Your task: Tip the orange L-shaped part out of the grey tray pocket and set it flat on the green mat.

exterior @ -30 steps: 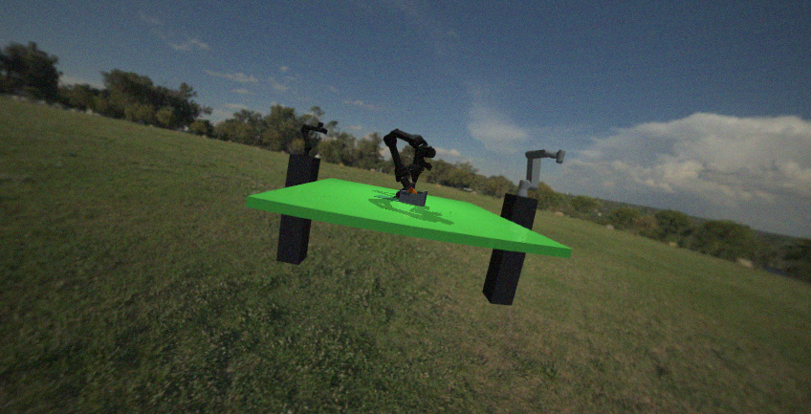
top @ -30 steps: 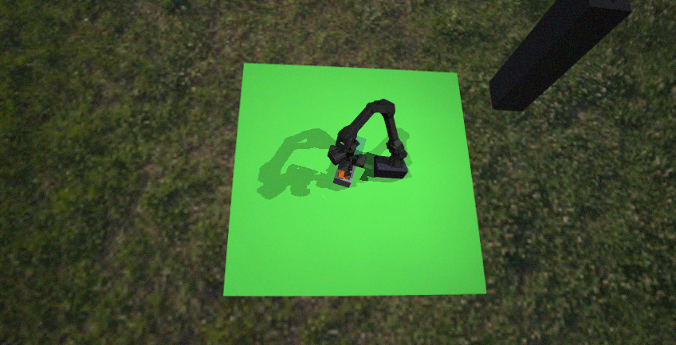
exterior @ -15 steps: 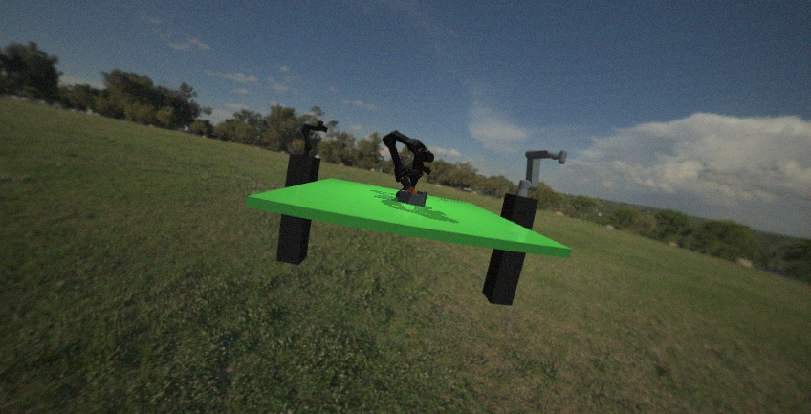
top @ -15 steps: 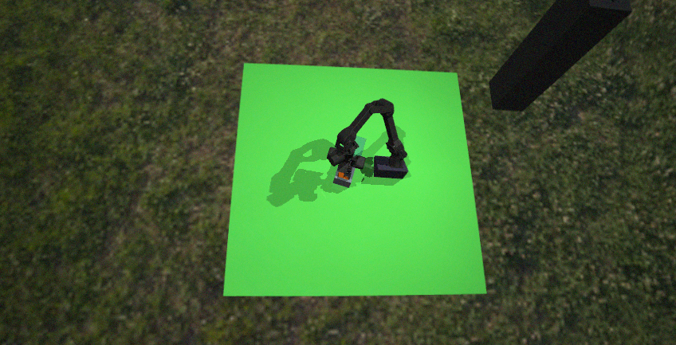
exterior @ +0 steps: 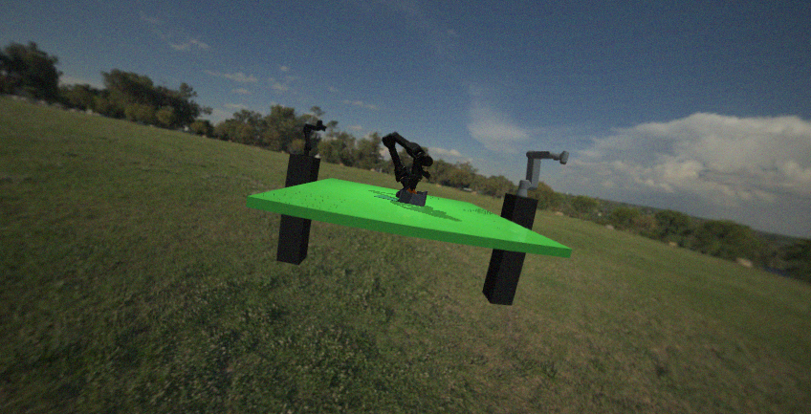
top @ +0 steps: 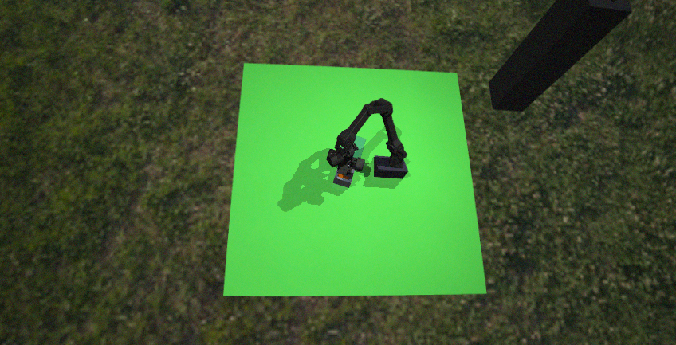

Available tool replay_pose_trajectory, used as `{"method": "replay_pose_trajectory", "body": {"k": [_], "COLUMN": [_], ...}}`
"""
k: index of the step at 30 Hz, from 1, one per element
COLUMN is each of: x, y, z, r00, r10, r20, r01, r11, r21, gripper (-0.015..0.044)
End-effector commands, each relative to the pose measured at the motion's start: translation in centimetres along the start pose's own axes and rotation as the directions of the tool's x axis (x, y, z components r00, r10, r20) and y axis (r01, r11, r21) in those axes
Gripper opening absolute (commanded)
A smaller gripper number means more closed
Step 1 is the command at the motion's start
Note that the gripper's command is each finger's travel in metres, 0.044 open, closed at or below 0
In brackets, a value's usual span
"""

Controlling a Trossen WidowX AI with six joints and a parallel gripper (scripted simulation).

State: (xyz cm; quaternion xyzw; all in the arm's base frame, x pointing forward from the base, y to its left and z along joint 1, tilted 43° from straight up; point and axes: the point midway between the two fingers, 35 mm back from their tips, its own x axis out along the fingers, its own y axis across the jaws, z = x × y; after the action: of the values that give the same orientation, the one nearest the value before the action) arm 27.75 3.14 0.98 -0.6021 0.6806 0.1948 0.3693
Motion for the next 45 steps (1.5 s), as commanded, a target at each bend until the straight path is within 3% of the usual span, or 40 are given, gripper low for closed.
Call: {"method": "replay_pose_trajectory", "body": {"k": [1,6,11,21,24,45], "x": [0.8,1.2,0.8,0.8,0.8,-1.4], "y": [0.1,0.1,0.1,0.1,0.1,0.1], "z": [-0.2,-0.2,-0.1,-0.1,-0.1,-0.1], "r00": [1.0,1.0,1.0,1.0,1.0,1.0], "r10": [0.0,0.0,0.002,0.002,0.002,0.001], "r20": [-0.007,-0.007,-0.002,-0.002,-0.002,-0.005], "r01": [0.0,0.0,-0.002,-0.002,-0.002,-0.001], "r11": [1.0,1.0,1.0,1.0,1.0,1.0], "r21": [-0.005,-0.005,0.0,0.0,0.0,-0.004], "gripper": [0.028,0.028,0.0149,0.0082,0.0003,0.0]}}
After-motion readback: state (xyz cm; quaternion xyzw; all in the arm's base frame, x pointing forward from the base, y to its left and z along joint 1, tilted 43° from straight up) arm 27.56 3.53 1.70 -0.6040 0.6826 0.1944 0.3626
